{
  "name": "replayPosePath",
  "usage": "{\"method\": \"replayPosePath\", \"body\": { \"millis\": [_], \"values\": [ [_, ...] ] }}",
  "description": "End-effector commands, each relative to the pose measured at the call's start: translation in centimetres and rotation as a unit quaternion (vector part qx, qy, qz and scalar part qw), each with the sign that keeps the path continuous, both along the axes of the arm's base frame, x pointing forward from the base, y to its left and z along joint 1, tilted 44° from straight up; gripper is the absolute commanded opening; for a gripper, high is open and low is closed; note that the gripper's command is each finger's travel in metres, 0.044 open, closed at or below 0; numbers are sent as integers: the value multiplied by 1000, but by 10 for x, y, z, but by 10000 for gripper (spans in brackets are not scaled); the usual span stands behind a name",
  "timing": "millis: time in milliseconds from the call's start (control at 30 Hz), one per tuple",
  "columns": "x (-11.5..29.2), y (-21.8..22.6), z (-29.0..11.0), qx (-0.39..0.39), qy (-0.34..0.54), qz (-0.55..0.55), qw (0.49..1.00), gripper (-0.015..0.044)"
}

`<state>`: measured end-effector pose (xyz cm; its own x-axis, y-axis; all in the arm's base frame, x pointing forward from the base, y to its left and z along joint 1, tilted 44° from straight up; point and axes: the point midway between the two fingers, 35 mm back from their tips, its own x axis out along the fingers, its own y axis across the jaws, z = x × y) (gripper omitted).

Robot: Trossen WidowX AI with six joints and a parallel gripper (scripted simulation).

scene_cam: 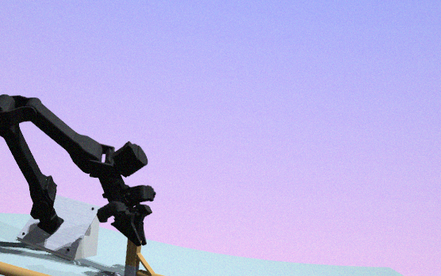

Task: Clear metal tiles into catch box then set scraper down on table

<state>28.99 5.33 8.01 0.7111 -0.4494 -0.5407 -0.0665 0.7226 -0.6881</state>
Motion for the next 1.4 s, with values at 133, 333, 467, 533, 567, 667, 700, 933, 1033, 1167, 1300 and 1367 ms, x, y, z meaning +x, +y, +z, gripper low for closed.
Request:
{"method": "replayPosePath", "body": {
  "millis": [133,333,467,533,567,667,700,933,1033,1167,1300,1367],
  "values": [
    [17,5,8,6,-8,2,1000,0],
    [26,5,9,6,-9,2,1000,0],
    [32,6,10,6,-9,2,1000,0],
    [36,6,11,6,-9,2,1000,0],
    [37,6,11,6,-10,2,1000,0],
    [42,6,12,6,-10,2,1000,0],
    [43,6,12,6,-10,2,1000,0],
    [54,6,14,6,-11,2,1000,0],
    [59,6,14,6,-12,2,1000,0],
    [65,6,14,5,-13,2,1000,0],
    [72,6,15,5,-14,3,1000,0],
    [75,6,15,5,-14,3,1000,0]
  ]
}}
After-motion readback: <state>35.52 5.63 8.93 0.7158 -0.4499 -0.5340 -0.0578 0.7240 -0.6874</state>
